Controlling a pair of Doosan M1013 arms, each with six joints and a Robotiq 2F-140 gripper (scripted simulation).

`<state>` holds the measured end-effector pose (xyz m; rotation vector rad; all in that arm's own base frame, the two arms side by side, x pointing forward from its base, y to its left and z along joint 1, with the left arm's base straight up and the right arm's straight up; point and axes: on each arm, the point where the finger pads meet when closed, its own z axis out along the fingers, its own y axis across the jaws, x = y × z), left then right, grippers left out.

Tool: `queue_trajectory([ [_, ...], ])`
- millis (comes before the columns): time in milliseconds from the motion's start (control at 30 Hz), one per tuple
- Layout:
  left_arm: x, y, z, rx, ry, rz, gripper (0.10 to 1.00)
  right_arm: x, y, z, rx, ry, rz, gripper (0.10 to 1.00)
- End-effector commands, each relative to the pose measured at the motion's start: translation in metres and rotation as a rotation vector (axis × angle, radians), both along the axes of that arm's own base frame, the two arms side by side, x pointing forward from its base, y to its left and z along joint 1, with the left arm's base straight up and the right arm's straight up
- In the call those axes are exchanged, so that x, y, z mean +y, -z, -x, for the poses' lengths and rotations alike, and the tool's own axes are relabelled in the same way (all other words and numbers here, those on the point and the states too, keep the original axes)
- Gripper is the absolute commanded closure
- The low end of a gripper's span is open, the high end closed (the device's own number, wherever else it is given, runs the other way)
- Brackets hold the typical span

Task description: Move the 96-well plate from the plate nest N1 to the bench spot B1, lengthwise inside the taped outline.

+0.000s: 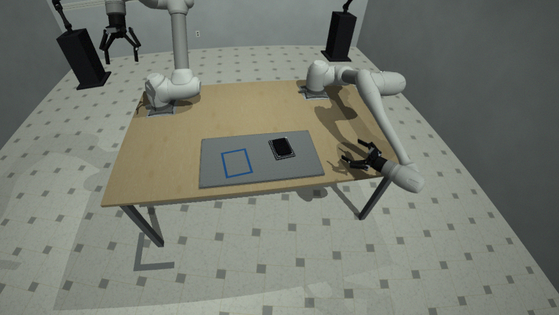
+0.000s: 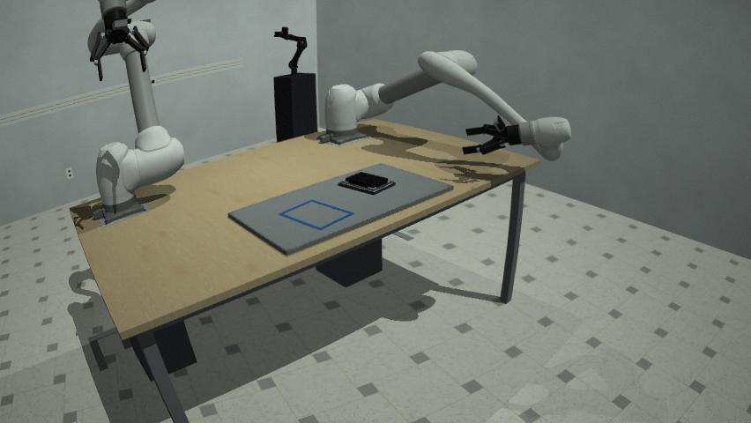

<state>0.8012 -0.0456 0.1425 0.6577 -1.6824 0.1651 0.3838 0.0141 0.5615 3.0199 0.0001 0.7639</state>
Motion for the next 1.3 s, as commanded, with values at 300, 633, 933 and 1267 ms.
queue_trajectory([
  [300,-0.064,0.007,0.012,0.041,-0.077,-0.365,0.098,0.000,0.000,0.000,-0.001,0.000,0.000,0.098],
  [633,-0.102,0.013,0.023,0.057,-0.147,-0.596,0.098,0.000,0.000,0.000,-0.001,0.000,0.000,0.098],
  [933,-0.134,0.019,0.034,0.065,-0.228,-0.805,0.098,0.000,0.000,0.000,-0.001,0.000,0.000,0.098],
  [1267,-0.177,0.027,0.053,0.064,-0.382,-1.098,0.098,0.000,0.000,0.000,-0.001,0.000,0.000,0.098],
])
